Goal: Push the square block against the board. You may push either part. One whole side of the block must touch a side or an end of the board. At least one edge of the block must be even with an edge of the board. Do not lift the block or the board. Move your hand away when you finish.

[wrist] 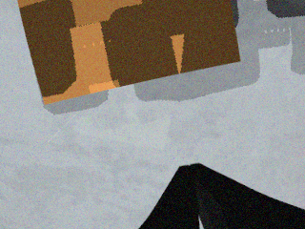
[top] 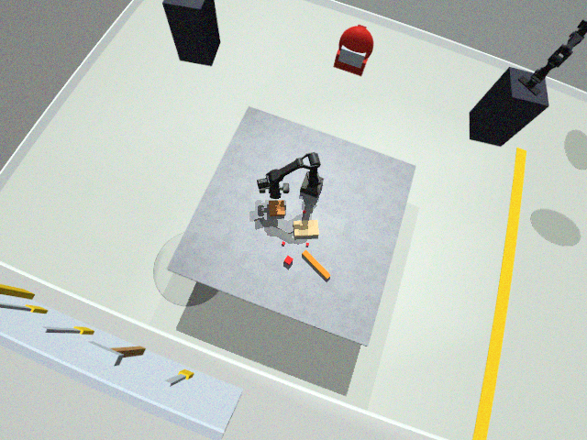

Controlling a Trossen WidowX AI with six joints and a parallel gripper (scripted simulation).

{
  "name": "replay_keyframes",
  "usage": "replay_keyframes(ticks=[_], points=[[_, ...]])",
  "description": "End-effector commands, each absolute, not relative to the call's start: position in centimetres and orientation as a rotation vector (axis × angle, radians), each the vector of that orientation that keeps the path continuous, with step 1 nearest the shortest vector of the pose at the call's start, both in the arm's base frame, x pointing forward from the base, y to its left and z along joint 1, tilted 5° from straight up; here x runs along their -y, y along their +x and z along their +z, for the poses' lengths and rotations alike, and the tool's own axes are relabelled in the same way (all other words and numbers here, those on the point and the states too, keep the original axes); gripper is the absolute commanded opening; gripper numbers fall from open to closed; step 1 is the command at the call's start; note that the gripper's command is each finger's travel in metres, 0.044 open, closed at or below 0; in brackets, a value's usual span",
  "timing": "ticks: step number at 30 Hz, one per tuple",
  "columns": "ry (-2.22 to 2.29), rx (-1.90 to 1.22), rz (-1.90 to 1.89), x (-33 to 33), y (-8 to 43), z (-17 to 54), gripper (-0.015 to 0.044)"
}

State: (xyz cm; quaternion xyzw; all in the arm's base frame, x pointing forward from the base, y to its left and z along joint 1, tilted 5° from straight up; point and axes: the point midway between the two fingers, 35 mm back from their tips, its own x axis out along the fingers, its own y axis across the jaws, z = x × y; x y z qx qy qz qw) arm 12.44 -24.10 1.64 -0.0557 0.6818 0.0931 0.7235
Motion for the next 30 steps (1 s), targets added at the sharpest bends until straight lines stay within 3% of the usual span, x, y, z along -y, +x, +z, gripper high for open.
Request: replay_keyframes(ticks=[1,9,30], points=[[-0.162,-1.501,0.236,22.5,13.0,2.1,0.0000],[-0.162,-1.500,0.236,22.1,13.3,-3.4,0.0000],[-0.162,-1.500,0.236,22.1,14.2,-3.3,0.0000]])
